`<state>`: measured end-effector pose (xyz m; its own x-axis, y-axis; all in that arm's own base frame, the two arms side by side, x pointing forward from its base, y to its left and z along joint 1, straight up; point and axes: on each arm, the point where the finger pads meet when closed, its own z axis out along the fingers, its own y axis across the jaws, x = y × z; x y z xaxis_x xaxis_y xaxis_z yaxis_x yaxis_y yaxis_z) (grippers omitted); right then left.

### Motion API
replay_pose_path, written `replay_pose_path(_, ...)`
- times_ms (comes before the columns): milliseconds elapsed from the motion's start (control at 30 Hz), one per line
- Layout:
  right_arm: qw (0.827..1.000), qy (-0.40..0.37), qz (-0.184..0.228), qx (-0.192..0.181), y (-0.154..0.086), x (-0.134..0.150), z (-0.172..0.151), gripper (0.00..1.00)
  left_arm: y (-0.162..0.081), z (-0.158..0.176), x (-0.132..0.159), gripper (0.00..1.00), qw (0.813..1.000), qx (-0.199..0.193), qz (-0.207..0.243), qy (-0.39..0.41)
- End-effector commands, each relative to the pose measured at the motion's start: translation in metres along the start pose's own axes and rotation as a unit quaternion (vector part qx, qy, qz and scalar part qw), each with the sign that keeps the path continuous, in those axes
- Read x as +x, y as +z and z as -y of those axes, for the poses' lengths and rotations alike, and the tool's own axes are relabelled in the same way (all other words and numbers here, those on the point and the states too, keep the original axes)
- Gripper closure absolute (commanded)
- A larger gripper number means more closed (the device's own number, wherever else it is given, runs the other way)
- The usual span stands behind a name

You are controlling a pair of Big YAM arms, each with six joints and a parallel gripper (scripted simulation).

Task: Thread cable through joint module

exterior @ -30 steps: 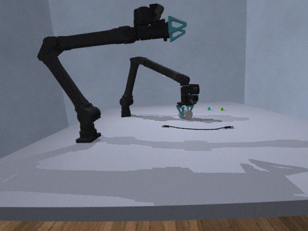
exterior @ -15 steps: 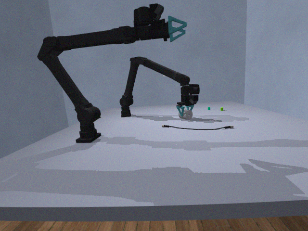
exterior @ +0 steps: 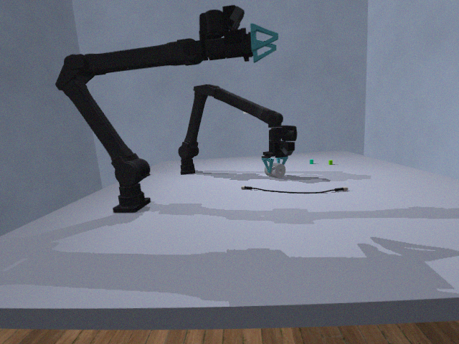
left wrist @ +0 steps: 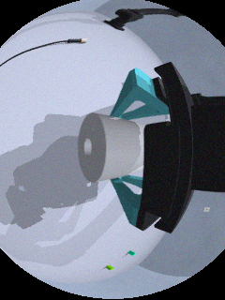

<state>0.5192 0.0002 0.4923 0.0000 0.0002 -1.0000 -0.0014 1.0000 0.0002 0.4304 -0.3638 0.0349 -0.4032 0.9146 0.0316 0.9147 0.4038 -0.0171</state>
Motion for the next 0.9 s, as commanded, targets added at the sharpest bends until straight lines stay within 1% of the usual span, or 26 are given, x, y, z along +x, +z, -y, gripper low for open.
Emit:
replay_pose_path(0,0.999,0.001,0.035,0.004,0.0017,-0.0413,0.0037,0.0,-0.0598,-0.0154,-0.0233,0.3,0.998,-0.025,0.05,-0.009)
replay_pose_path(867,0.999,0.001,0.035,0.004,0.0017,-0.0413,0.0037,0.0,-0.0625,-0.0161,-0.0235,0.3,0.998,-0.027,0.05,-0.009)
